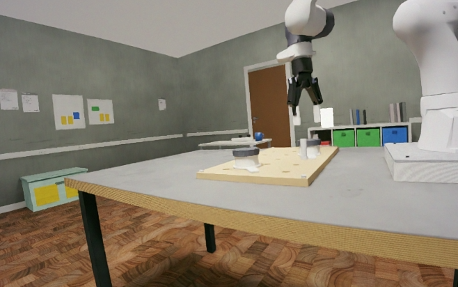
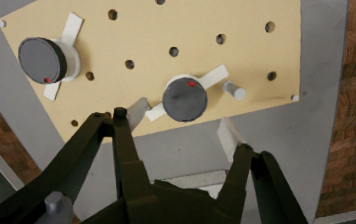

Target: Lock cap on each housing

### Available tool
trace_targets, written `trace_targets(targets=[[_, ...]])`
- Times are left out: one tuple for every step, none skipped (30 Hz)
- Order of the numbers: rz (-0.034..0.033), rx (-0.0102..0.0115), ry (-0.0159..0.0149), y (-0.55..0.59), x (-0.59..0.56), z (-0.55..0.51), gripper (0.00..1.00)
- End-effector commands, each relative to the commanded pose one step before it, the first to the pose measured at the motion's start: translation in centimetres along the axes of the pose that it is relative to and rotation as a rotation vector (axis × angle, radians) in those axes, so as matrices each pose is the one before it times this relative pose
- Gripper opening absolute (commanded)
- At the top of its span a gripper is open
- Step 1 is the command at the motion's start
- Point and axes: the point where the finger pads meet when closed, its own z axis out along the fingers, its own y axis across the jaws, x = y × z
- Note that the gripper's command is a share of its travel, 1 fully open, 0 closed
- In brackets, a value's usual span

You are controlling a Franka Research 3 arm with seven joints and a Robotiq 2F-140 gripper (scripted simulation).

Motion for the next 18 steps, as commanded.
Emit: trace_targets(targets=[[-0.27844,0.0175,0.01223,0.17,0.179,-0.061,0.78],[-0.02983,0.00069,0.0005,0.0,0.0,0.0,0.78],[-0.02937,0.00108,0.00077,0.0,0.0,0.0,0.78],[-0.02892,0.00148,0.00107,0.0,0.0,0.0,0.78],[-0.02846,0.00188,0.00138,0.0,0.0,0.0,0.78],[-0.02797,0.00228,0.00167,0.0,0.0,0.0,0.78],[-0.02744,0.00267,0.00194,0.0,0.0,0.0,0.78],[-0.0112,0.00122,0.00088,0.0,0.0,0.0,0.78],[0.0,0.0,0.0,0.0,0.0,0.0,0.78],[0.0,0.0,0.0,0.0,0.0,0.0,0.78],[0.0,0.0,0.0,0.0,0.0,0.0,0.78],[0.0,0.0,0.0,0.0,0.0,0.0,0.78],[0.0,0.0,0.0,0.0,0.0,0.0,0.78],[0.0,0.0,0.0,0.0,0.0,0.0,0.78],[0.0,0.0,0.0,0.0,0.0,0.0,0.78],[0.0,0.0,0.0,0.0,0.0,0.0,0.78],[0.0,0.0,0.0,0.0,0.0,0.0,0.78],[0.0,0.0,0.0,0.0,0.0,0.0,0.78]])
